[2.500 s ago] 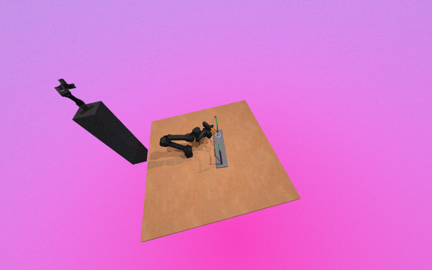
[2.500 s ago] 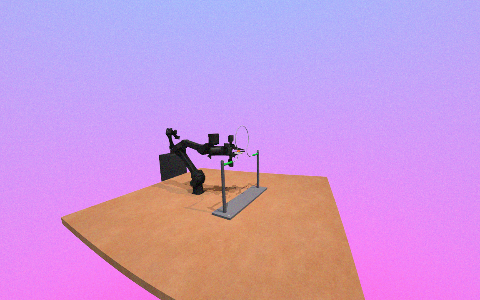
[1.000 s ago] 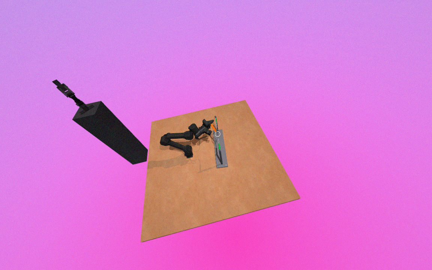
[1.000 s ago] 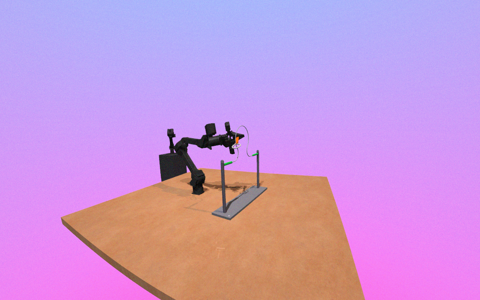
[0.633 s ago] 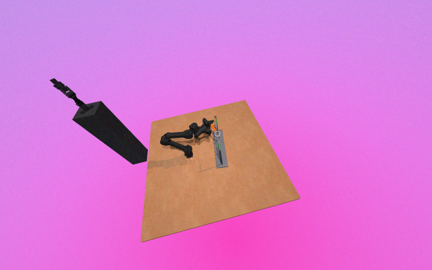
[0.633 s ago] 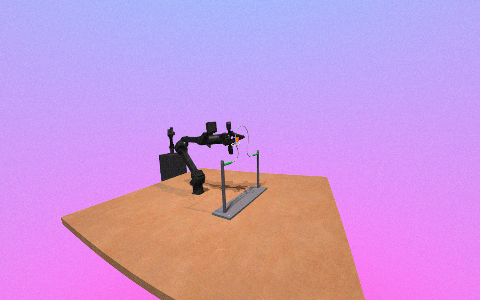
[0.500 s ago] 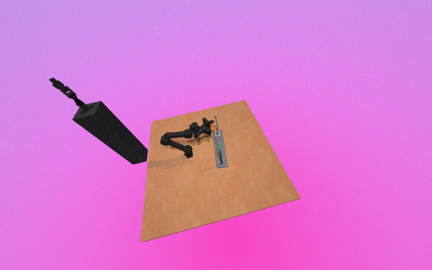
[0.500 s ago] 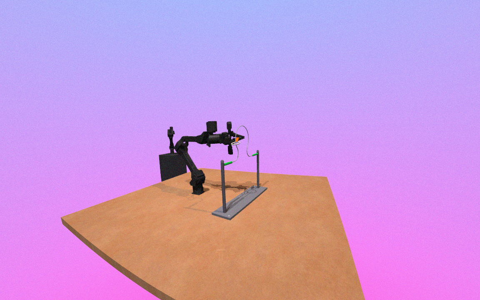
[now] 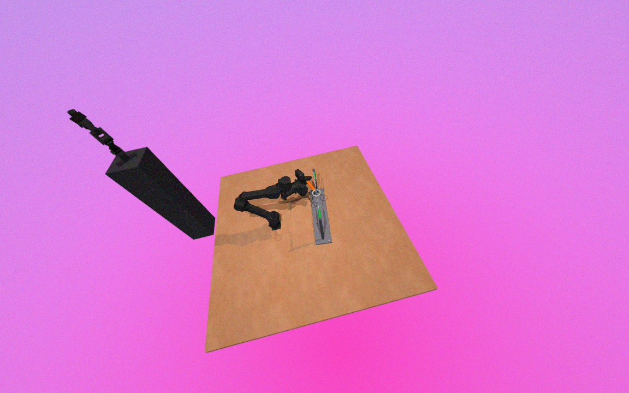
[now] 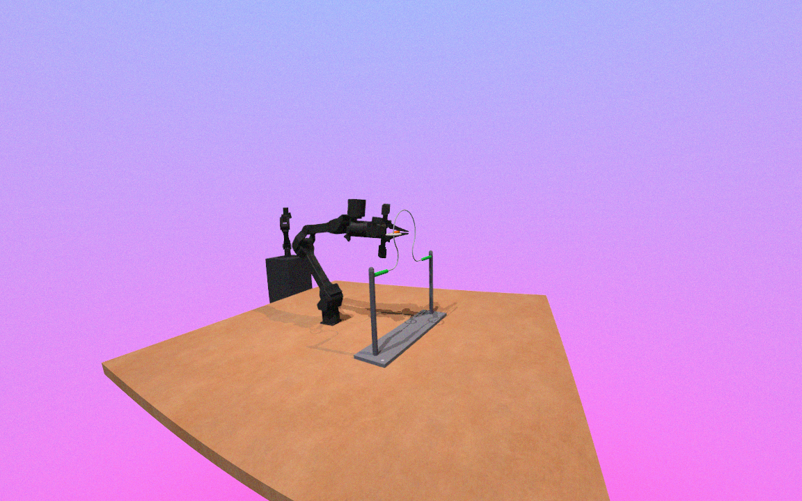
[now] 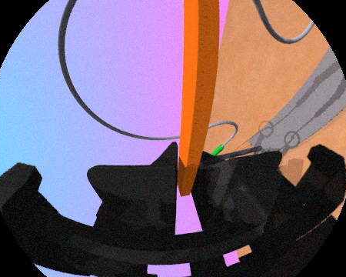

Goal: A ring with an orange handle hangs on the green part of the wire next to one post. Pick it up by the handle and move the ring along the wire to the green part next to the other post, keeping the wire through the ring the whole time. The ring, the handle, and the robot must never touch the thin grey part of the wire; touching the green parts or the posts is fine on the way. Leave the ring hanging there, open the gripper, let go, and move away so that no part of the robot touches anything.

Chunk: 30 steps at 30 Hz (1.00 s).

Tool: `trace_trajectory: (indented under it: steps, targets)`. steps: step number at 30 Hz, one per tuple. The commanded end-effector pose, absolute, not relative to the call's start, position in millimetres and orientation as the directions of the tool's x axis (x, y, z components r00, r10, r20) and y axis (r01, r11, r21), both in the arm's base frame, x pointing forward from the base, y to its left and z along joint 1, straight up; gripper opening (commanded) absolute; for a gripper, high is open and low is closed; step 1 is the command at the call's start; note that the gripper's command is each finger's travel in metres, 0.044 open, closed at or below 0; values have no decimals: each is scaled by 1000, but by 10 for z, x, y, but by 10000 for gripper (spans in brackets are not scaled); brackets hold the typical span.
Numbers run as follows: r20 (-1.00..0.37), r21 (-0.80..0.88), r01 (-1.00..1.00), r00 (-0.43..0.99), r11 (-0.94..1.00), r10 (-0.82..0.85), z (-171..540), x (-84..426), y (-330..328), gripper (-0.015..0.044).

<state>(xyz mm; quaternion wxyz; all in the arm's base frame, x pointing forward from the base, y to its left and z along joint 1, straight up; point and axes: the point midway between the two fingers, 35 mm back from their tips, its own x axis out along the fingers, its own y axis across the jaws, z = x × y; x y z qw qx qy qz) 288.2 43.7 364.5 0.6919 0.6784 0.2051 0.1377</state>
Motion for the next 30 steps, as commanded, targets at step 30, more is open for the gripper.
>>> trace_trajectory:
  steps: [30]
  targets:
    - [-343,867,147,869,476,356,3492,2884,398,-150]
